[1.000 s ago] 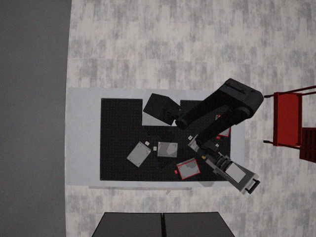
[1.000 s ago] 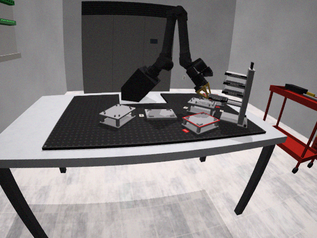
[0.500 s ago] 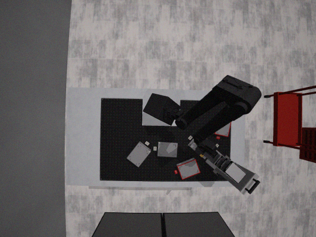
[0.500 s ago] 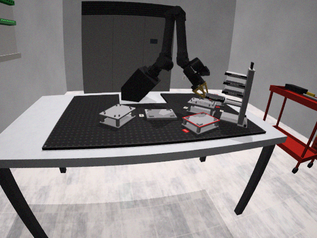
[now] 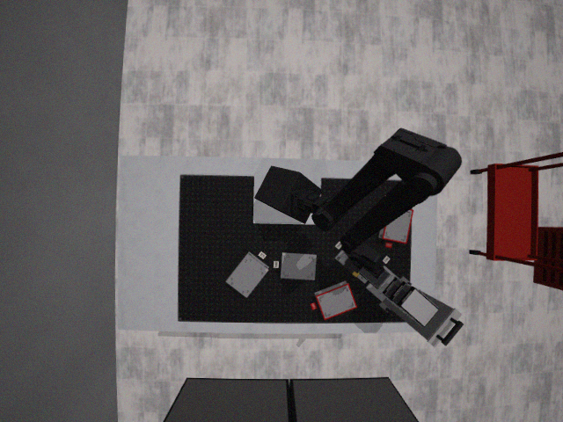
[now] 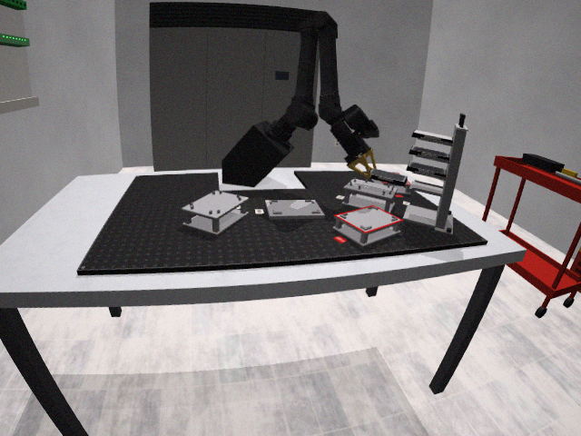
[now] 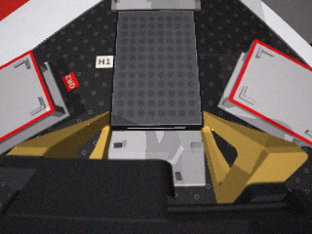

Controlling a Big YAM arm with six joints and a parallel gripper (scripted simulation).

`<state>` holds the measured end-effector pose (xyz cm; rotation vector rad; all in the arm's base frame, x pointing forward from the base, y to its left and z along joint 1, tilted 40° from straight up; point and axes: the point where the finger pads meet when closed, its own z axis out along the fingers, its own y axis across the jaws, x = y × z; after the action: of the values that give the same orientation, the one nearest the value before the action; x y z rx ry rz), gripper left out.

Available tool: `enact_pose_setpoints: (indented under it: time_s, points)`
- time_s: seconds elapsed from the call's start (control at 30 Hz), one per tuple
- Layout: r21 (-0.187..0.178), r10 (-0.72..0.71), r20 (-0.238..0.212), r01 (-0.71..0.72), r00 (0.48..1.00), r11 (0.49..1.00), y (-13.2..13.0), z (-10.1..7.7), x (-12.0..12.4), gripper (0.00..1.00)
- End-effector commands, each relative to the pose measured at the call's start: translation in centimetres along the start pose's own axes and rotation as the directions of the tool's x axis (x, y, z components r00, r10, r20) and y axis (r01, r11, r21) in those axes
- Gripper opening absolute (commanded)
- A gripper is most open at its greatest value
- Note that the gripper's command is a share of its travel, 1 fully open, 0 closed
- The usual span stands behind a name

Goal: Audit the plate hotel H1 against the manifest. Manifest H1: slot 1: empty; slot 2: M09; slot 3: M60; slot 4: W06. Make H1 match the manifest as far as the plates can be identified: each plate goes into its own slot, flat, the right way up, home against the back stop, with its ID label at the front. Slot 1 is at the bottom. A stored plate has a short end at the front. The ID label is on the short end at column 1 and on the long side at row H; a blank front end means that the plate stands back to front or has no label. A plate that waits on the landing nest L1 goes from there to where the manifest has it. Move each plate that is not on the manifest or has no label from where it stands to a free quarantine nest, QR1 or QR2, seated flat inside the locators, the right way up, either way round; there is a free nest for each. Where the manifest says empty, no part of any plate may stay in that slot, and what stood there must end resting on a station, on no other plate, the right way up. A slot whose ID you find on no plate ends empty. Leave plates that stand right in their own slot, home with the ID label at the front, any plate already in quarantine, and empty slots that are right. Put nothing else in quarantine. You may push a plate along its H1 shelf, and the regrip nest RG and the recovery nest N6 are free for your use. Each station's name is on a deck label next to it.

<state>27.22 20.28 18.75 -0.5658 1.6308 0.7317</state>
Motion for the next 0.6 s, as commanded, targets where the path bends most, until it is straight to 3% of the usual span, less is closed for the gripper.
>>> enact_pose_setpoints:
  time_s: [0.0, 0.57]
  points:
    - [0.003, -0.025, 0.042, 0.025, 0.999, 1.000, -0.1, -0.3, -1.1, 0.86]
    - [0.006, -0.016, 0.017, 0.016, 1.000, 1.000, -0.3, -1.1, 1.4, 0.86]
